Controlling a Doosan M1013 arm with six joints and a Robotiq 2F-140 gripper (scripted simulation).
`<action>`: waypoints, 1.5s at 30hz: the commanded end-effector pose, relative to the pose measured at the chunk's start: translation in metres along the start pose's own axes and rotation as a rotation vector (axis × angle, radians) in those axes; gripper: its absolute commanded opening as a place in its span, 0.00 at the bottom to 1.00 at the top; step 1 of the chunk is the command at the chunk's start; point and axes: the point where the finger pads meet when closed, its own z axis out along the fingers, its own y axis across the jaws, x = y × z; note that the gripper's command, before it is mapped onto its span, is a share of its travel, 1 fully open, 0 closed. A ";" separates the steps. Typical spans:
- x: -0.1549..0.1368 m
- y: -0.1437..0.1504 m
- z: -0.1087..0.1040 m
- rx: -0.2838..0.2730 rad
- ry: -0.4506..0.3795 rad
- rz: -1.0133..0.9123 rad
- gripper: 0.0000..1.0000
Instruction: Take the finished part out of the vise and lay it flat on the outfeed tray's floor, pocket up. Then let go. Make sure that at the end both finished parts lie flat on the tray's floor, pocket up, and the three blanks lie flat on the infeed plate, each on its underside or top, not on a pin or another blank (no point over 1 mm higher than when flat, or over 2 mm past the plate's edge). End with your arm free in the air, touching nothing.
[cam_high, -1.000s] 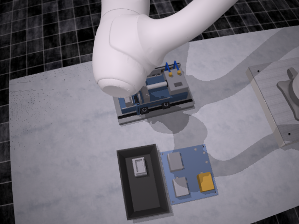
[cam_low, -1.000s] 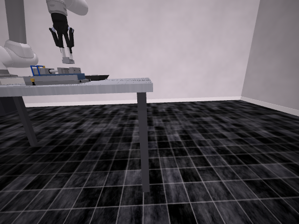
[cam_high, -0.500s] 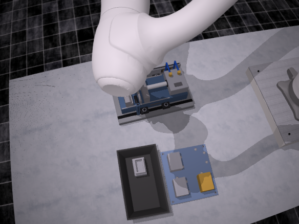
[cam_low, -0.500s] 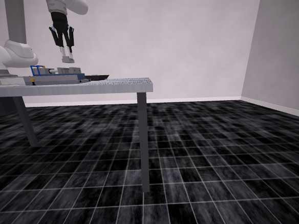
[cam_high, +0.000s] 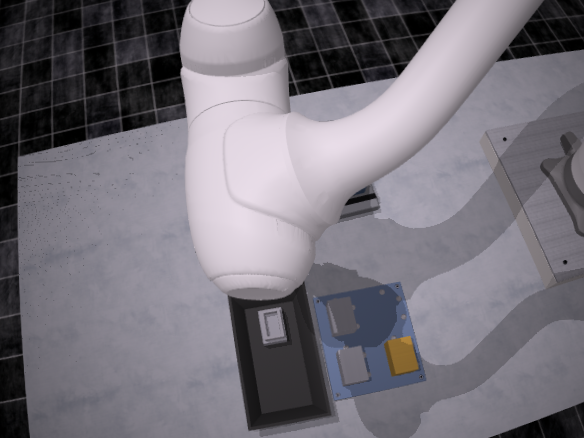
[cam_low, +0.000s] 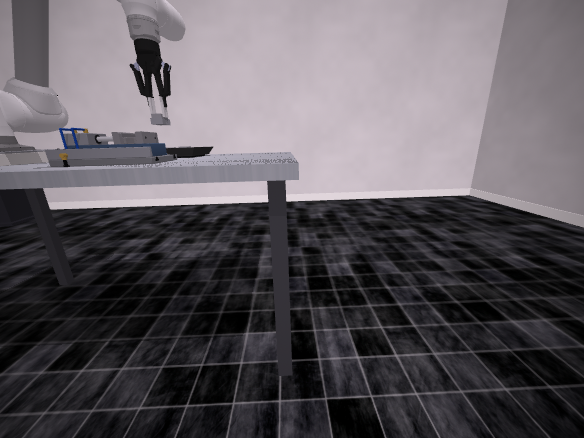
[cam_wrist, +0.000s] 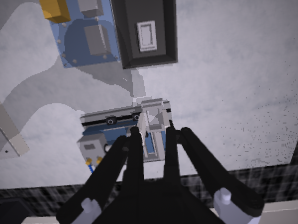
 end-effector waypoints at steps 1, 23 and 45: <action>0.039 0.009 0.000 0.001 -0.002 0.009 0.00; 0.262 0.014 0.001 0.000 -0.002 0.056 0.00; 0.267 0.013 0.001 0.000 -0.002 0.057 0.00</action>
